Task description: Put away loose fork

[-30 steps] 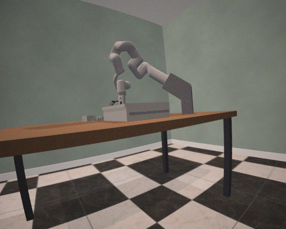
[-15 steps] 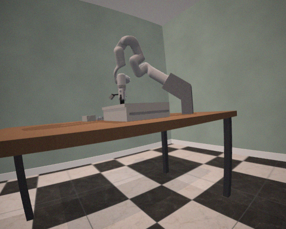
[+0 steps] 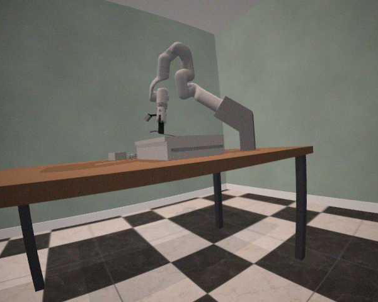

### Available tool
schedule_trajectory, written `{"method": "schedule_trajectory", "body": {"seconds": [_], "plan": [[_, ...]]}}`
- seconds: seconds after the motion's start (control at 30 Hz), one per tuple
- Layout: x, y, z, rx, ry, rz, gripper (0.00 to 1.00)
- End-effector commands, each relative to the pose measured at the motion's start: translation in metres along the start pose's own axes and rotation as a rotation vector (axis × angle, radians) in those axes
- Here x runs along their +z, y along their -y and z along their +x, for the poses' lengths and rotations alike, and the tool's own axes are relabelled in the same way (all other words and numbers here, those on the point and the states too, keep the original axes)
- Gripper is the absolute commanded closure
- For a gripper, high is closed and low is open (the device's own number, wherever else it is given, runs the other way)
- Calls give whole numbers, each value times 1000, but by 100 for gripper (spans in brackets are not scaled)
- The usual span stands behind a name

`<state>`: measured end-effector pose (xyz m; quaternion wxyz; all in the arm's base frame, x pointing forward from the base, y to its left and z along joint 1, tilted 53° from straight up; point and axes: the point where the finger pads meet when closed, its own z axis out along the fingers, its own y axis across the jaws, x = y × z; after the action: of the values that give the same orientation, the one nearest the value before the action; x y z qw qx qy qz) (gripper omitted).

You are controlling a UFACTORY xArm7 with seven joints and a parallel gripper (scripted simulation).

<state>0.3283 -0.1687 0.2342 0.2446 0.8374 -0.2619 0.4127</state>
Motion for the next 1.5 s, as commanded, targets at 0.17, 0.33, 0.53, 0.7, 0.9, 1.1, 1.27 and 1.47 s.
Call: {"method": "schedule_trajectory", "body": {"seconds": [0.17, 0.33, 0.53, 0.7, 0.9, 1.1, 1.27, 1.47], "plan": [[-29, 2, 3, 5, 85, -51, 97], [-33, 3, 3, 5, 85, -51, 97], [-33, 3, 3, 5, 85, -51, 97], [-33, 3, 3, 5, 85, -51, 97], [-33, 3, 3, 5, 85, -51, 97], [-33, 3, 3, 5, 85, -51, 97], [-31, 9, 5, 4, 85, -72, 97], [-19, 75, 6, -9, 63, -140, 97]]}}
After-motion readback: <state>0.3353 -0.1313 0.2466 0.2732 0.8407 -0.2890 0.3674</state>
